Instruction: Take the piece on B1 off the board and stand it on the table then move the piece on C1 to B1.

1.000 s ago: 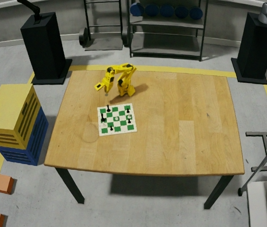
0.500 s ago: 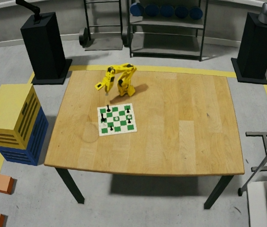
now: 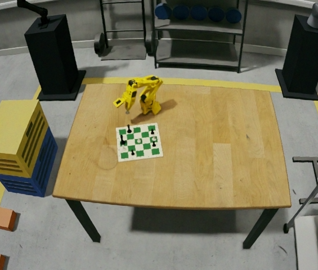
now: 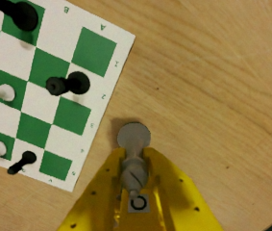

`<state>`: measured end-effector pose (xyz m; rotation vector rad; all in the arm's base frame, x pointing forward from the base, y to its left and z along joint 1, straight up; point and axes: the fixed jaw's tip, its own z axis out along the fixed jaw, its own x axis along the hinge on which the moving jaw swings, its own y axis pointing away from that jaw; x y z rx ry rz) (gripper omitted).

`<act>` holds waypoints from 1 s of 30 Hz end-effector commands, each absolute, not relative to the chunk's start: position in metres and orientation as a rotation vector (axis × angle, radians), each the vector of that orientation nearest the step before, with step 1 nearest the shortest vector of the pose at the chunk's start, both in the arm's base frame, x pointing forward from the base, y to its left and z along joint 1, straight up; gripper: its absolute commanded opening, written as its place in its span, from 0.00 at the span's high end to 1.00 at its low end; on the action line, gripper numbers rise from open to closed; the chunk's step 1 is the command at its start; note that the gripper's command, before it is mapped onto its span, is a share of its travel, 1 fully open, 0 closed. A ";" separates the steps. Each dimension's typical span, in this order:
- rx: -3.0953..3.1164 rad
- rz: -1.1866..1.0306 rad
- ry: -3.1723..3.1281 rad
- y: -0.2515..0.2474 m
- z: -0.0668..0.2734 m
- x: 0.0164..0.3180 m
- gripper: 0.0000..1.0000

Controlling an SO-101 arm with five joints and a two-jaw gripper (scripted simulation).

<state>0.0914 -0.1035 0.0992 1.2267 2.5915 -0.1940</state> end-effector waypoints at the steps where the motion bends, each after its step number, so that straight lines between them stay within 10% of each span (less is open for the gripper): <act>1: 1.210 -0.178 2.622 -0.099 0.096 0.090 1.00; 30: 1.210 -0.178 2.621 -0.100 0.067 0.091 1.00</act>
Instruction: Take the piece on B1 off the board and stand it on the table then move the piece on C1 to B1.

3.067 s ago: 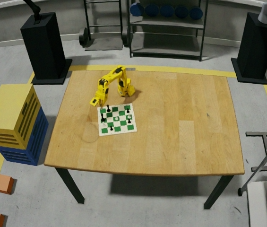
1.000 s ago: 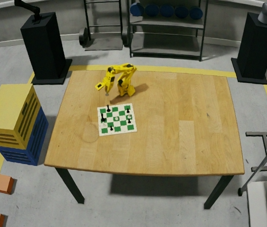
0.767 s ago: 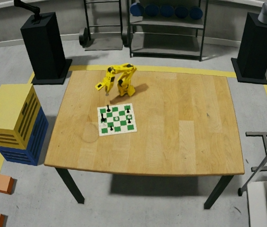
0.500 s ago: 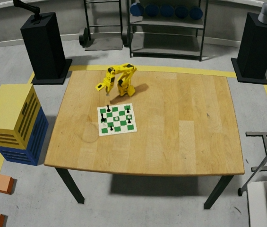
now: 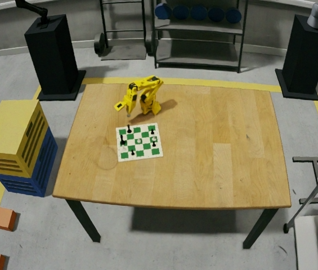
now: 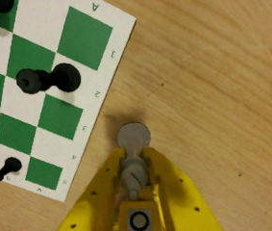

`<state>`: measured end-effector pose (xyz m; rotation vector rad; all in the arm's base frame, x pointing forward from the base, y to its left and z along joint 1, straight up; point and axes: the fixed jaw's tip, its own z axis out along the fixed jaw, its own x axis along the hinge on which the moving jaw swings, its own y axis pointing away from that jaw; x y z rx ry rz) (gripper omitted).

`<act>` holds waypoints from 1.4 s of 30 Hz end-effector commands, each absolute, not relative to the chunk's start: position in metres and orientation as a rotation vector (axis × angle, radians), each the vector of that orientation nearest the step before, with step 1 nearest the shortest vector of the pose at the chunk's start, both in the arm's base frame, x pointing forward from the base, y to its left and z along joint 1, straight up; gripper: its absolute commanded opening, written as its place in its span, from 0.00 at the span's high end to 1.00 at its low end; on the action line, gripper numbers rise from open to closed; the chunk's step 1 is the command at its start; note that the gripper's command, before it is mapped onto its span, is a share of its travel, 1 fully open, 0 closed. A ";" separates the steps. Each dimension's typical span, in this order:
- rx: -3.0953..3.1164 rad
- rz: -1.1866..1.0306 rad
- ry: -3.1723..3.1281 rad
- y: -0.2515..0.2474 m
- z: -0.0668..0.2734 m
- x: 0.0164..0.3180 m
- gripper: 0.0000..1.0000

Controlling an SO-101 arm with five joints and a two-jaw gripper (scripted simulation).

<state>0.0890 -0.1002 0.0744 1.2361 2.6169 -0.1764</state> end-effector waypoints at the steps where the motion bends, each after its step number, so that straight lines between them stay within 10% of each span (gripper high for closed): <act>1: 1.210 -0.178 2.621 -0.100 0.067 0.091 1.00; 42: 1.205 -0.178 2.624 -0.100 0.028 0.092 1.00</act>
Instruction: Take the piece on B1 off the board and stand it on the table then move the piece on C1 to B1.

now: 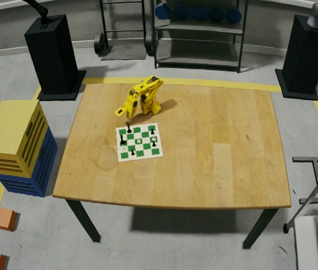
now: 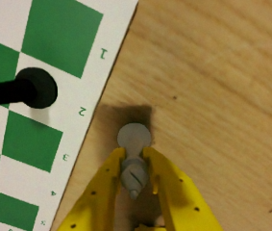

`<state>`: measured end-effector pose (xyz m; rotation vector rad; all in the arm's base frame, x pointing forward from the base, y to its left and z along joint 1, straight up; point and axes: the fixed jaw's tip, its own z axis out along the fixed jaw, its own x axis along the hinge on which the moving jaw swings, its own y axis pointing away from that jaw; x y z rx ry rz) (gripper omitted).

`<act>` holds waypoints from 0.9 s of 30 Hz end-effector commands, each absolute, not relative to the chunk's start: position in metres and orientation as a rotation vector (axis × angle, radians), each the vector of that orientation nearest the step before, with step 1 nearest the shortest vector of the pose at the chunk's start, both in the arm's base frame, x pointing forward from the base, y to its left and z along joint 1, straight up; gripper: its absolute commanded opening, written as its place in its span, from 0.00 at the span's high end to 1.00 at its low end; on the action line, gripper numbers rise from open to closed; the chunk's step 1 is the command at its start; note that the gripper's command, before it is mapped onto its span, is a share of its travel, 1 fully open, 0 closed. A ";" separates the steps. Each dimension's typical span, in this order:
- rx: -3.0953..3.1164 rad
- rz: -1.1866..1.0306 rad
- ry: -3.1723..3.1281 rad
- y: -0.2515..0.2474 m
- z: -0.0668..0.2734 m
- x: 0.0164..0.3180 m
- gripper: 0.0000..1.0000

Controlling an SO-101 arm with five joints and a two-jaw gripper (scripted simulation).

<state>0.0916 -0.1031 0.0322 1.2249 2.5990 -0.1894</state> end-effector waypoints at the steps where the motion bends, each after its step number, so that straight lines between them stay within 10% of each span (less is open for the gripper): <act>1: 1.204 -0.177 2.624 -0.100 0.028 0.092 1.00; 27: 1.202 -0.177 2.625 -0.100 0.020 0.092 1.00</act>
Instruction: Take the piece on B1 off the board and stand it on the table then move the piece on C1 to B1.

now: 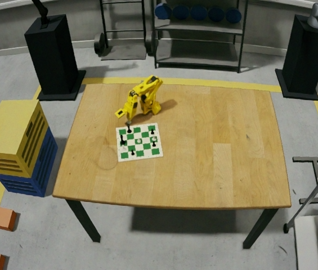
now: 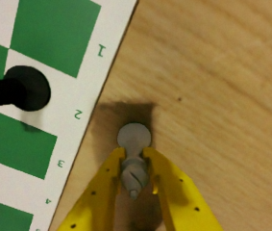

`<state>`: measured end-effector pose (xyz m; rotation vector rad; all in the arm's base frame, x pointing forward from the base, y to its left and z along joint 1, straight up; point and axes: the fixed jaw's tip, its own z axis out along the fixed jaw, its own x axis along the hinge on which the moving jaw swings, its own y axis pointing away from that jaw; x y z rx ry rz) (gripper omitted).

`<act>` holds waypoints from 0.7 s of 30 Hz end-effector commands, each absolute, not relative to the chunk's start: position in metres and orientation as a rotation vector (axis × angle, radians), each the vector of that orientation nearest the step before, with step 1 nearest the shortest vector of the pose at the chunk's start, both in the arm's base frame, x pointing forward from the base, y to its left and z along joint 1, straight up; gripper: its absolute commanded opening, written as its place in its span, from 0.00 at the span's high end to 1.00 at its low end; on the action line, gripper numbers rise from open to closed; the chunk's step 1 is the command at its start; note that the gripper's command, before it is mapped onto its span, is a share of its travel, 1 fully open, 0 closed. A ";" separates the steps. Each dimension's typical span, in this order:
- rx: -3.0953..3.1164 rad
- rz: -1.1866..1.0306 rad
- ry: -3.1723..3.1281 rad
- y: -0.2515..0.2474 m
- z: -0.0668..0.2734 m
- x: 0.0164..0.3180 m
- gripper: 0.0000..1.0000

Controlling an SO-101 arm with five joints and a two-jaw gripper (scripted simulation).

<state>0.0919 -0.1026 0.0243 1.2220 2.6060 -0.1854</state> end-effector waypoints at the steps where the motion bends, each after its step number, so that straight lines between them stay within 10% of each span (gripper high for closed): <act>1: 1.202 -0.177 2.625 -0.100 0.020 0.092 1.00; 21: 1.202 -0.177 2.625 -0.100 0.019 0.092 0.97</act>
